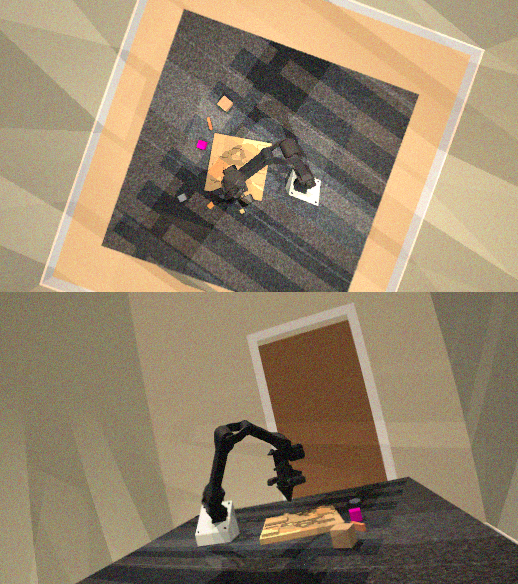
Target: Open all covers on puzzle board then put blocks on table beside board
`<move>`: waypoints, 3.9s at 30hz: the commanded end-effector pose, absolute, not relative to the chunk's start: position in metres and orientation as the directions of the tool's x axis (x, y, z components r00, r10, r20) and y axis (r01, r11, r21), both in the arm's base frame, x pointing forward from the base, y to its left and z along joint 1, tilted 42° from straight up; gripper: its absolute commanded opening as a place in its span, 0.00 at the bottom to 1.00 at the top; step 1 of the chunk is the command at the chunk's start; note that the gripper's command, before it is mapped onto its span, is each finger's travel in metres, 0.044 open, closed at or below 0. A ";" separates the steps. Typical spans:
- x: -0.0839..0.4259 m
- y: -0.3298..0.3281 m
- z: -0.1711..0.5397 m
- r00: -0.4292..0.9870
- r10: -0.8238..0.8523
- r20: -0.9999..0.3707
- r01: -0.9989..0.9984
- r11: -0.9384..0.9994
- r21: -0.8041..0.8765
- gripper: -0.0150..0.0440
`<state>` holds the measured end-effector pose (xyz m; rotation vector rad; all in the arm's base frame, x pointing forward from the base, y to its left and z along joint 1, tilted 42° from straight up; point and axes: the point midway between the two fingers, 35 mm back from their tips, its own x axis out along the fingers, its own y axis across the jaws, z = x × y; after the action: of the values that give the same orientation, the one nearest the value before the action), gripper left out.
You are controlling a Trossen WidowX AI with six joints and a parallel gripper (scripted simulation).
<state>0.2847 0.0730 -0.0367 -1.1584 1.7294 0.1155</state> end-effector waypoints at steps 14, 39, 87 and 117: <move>0.285 0.000 0.016 -0.021 -0.669 -0.743 -0.751 0.501 -0.430 0.25; 0.281 -0.036 -0.025 -0.021 -0.671 -0.742 -0.751 0.500 -0.431 0.25; 0.268 -0.042 -0.033 -0.021 -0.671 -0.741 -0.753 0.499 -0.430 0.25; 0.270 -0.031 -0.021 -0.022 -0.672 -0.740 -0.760 0.492 -0.424 0.39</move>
<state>0.2696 -0.0355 -0.0255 -1.2245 1.7371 0.1098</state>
